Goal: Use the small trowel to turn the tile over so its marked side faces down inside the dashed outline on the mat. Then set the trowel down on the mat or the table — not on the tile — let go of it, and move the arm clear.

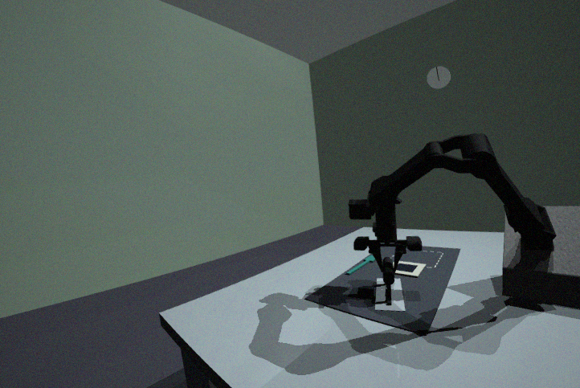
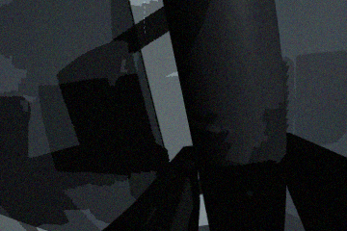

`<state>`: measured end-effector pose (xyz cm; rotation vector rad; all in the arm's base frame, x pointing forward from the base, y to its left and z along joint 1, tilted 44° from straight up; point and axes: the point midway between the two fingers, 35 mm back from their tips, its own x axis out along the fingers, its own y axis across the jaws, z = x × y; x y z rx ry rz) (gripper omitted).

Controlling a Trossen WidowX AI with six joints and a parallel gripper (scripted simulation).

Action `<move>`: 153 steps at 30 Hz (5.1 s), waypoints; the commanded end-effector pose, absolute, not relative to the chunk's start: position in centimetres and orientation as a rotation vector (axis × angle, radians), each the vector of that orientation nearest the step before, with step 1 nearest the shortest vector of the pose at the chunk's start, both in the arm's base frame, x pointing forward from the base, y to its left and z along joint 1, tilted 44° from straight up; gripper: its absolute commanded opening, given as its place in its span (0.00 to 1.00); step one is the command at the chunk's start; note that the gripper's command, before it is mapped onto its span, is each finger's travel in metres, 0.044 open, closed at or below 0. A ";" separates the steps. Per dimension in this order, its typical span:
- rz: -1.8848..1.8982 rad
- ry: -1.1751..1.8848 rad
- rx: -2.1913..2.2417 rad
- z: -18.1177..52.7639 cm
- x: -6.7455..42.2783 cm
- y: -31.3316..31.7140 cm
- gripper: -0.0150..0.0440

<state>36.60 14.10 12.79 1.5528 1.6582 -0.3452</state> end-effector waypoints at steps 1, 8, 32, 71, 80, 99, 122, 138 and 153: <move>-0.383 1.664 1.580 12.7 36.5 14.1 0.47; -0.383 1.664 1.580 12.7 36.5 14.1 0.70; -0.400 1.665 1.595 15.7 35.9 11.2 0.71; -0.307 1.658 1.514 13.7 36.6 13.4 0.71; -0.306 1.658 1.515 12.9 36.6 14.2 0.71; -0.306 1.658 1.515 12.9 36.6 14.2 0.47; -0.674 1.663 1.807 12.9 36.6 14.2 0.47; -1.011 1.623 2.038 12.9 36.6 14.2 0.47; -1.011 1.623 2.038 12.9 36.6 14.2 0.71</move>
